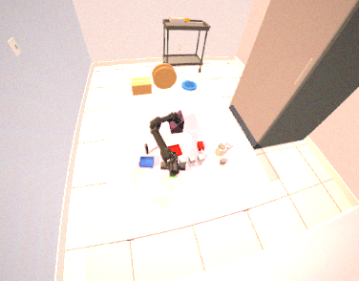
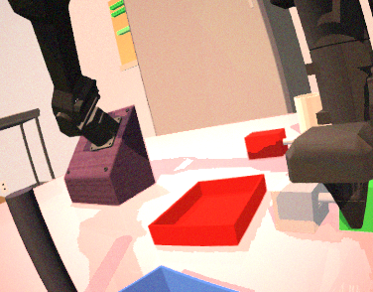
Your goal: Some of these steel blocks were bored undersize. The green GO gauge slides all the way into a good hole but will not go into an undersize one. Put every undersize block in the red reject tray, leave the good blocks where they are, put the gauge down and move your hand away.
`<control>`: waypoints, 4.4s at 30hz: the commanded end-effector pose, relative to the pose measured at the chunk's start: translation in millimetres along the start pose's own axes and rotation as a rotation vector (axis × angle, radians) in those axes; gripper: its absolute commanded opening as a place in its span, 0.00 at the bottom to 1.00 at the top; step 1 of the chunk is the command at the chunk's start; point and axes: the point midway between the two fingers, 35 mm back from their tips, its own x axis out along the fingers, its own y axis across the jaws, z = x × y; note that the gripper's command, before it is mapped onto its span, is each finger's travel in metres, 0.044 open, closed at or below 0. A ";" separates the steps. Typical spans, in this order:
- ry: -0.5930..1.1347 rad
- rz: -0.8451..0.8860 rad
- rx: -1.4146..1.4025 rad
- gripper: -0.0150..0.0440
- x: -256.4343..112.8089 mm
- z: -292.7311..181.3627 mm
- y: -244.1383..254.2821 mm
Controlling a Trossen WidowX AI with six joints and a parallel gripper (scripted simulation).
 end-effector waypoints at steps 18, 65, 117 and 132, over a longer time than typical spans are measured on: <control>-0.008 0.001 0.006 0.25 -0.5 -2.6 -0.2; -0.011 0.003 0.007 0.25 -1.2 20.4 0.4; 0.024 0.002 -0.003 0.25 -57.2 24.3 -2.6; 0.039 0.029 -0.645 0.25 -81.2 -9.3 40.3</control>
